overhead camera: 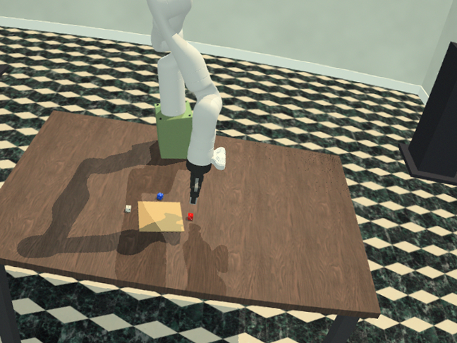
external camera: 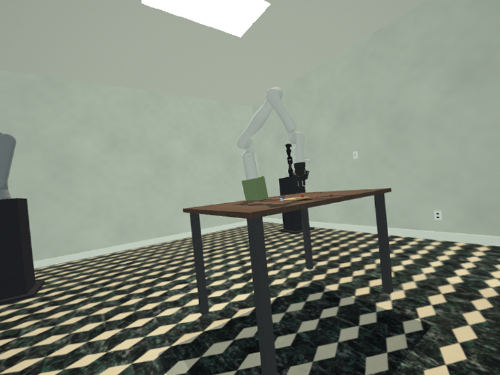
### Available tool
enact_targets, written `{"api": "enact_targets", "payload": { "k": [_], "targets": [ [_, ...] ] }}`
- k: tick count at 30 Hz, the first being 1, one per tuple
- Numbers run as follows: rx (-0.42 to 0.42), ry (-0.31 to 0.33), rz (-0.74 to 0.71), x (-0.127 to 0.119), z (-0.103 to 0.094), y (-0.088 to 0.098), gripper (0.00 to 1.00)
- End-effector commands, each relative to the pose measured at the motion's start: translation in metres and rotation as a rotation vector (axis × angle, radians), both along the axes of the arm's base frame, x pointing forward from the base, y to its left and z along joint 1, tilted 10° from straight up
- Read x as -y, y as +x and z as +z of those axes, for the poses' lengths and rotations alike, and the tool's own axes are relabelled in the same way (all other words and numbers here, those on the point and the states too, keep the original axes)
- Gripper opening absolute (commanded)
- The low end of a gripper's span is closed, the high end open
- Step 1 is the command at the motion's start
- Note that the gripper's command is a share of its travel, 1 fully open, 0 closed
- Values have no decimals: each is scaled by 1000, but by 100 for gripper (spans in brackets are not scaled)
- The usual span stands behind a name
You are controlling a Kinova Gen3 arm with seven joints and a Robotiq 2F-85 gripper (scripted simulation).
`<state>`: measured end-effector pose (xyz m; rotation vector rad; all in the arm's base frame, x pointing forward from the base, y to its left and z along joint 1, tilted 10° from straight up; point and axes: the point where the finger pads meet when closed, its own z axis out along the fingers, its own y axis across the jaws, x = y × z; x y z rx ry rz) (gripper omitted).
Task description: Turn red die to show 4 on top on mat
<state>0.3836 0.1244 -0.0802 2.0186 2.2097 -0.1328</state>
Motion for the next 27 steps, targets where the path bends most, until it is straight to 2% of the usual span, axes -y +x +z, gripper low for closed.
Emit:
{"api": "enact_targets", "payload": {
  "k": [1,27],
  "targets": [
    [1,1,0,0,1,0,31],
    [2,1,0,0,-3,1,31]
  ]
}}
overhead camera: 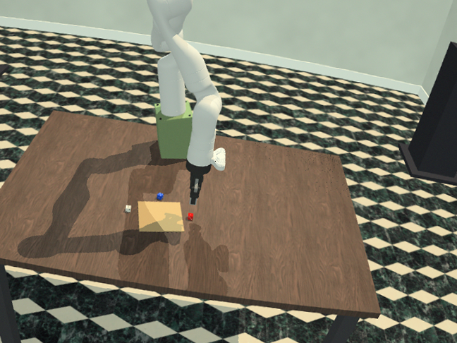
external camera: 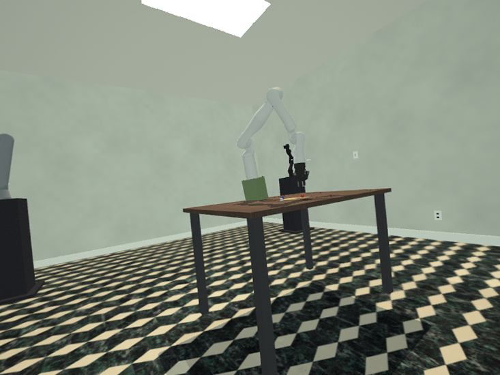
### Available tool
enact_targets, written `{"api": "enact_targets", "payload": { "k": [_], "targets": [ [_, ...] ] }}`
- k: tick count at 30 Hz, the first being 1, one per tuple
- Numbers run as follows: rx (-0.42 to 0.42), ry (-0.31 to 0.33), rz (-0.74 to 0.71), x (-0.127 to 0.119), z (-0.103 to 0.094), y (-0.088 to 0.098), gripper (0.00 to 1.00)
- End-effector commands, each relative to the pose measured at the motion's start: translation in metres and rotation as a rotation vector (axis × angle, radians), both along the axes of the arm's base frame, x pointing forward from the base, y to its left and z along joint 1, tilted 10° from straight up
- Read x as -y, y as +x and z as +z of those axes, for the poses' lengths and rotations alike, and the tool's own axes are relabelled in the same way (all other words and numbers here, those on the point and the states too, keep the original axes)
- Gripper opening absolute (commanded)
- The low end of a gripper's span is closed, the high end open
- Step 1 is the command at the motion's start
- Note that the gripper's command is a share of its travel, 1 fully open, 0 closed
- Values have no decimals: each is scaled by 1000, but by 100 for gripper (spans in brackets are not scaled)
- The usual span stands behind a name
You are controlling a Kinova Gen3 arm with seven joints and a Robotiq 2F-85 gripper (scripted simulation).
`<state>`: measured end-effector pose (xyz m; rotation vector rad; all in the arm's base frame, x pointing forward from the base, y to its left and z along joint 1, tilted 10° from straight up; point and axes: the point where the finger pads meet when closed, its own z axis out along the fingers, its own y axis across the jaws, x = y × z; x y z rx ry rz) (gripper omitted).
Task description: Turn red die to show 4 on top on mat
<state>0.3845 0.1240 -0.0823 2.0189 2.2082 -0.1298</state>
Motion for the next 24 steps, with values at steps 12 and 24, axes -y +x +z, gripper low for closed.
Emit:
{"api": "enact_targets", "payload": {
  "k": [12,24],
  "targets": [
    [0,0,1,2,-12,0,31],
    [0,0,1,4,-28,1,31]
  ]
}}
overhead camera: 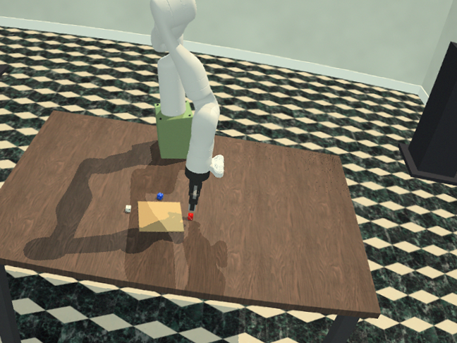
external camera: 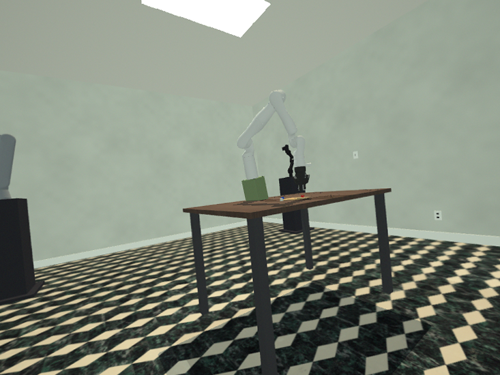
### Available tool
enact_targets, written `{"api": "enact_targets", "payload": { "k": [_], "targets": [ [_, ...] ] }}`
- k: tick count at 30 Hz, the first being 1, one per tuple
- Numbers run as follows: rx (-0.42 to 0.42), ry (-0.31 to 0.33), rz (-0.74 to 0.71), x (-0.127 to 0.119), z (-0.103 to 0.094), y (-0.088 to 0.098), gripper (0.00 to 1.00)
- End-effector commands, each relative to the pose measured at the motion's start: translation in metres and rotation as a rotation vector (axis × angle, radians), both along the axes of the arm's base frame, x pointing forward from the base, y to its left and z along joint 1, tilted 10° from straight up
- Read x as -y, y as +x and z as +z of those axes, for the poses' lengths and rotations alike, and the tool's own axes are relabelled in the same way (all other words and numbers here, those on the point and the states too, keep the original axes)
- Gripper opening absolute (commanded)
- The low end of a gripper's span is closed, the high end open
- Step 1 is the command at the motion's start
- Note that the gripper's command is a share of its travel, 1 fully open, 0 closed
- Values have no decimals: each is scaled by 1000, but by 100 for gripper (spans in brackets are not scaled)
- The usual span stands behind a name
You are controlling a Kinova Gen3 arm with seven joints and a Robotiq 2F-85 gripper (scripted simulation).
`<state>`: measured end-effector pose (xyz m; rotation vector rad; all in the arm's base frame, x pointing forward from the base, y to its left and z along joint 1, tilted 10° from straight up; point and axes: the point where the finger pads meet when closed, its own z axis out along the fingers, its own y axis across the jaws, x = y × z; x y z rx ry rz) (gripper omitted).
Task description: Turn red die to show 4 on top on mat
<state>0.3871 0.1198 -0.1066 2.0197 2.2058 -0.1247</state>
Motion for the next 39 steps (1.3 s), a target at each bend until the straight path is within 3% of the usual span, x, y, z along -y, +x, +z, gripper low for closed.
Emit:
{"api": "enact_targets", "payload": {
  "k": [1,12,39],
  "targets": [
    [-4,-2,2,0,-5,-2,31],
    [-4,-2,2,3,-19,-1,31],
    [-4,-2,2,3,-25,-1,31]
  ]
}}
